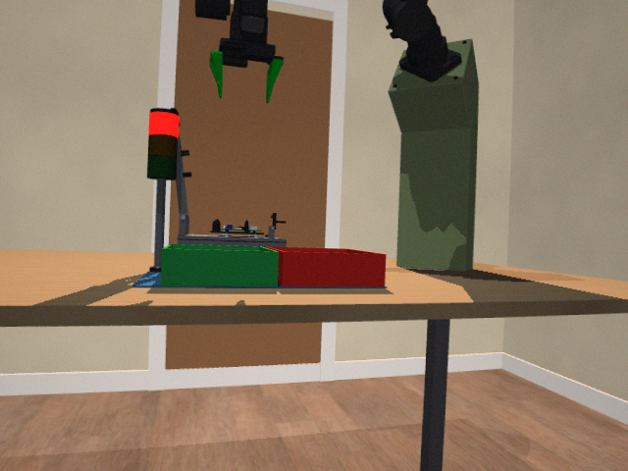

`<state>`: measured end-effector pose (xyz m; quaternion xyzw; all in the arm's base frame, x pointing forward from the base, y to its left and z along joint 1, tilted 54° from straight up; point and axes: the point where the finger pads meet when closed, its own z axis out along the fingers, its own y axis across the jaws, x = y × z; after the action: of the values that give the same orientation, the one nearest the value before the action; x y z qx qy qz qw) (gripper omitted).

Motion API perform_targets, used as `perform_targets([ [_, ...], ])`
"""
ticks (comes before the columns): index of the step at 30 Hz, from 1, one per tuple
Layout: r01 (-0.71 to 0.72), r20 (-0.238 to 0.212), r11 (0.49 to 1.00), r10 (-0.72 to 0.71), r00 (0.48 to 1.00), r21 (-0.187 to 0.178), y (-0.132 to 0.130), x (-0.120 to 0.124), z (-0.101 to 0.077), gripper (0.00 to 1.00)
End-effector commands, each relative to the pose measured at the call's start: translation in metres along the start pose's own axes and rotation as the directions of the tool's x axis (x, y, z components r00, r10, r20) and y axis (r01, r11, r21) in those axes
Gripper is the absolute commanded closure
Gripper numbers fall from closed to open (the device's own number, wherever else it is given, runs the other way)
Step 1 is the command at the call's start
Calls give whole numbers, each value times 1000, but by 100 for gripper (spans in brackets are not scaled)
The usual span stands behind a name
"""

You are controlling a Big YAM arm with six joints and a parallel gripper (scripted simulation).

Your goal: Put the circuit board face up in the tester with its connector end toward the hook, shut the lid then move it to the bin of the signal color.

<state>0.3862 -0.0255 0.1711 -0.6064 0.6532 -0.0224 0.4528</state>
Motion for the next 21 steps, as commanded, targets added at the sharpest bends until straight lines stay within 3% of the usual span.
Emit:
perform_targets([
  [1, -12, 5, 1000, 12, 1000, -4, 0, 1, 12, 8],
  [5, -4, 5, 1000, 4, 1000, 4, -6, 0, 18, 8],
  [12, -11, 6, 1000, 11, 1000, -2, 0, 0, 58, 8],
  [19, -3, 8, 1000, 3, 1000, 8, -7, -2, 110, 8],
  [21, -3, 8, 1000, 3, 1000, 8, -7, -2, 110, 8],
])
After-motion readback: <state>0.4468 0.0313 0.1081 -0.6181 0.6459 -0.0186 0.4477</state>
